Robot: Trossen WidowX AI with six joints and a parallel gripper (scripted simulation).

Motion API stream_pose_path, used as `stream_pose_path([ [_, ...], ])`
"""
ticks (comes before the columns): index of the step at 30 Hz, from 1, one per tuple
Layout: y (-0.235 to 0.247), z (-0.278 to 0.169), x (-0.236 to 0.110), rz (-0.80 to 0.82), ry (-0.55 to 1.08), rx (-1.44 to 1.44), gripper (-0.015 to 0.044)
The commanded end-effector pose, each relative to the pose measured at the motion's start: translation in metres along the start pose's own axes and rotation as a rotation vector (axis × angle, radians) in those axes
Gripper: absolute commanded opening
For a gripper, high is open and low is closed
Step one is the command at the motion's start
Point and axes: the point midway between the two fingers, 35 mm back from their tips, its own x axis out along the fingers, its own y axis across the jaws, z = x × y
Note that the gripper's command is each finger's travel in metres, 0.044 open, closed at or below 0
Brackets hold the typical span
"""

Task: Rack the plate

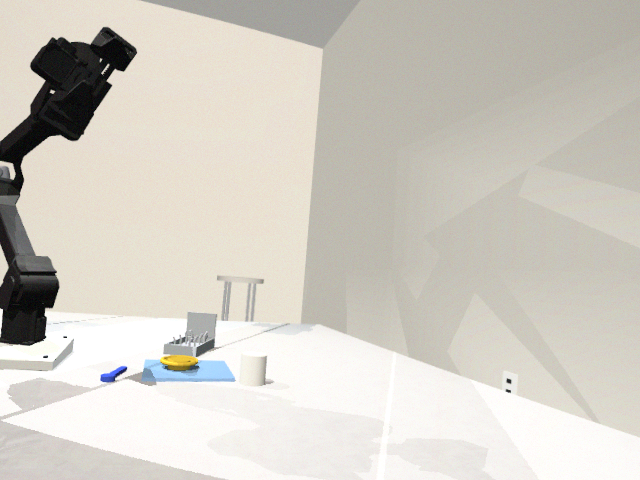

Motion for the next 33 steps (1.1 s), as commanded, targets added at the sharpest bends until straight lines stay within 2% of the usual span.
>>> stream_pose_path([
  [1,0.000,-0.001,0.001,-0.002,0.003,-0.004,0.0400],
  [17,-0.044,-0.088,0.032,-0.150,0.311,-0.339,0.0400],
  [33,-0.096,-0.171,0.035,-0.233,0.658,-0.735,0.0400],
])
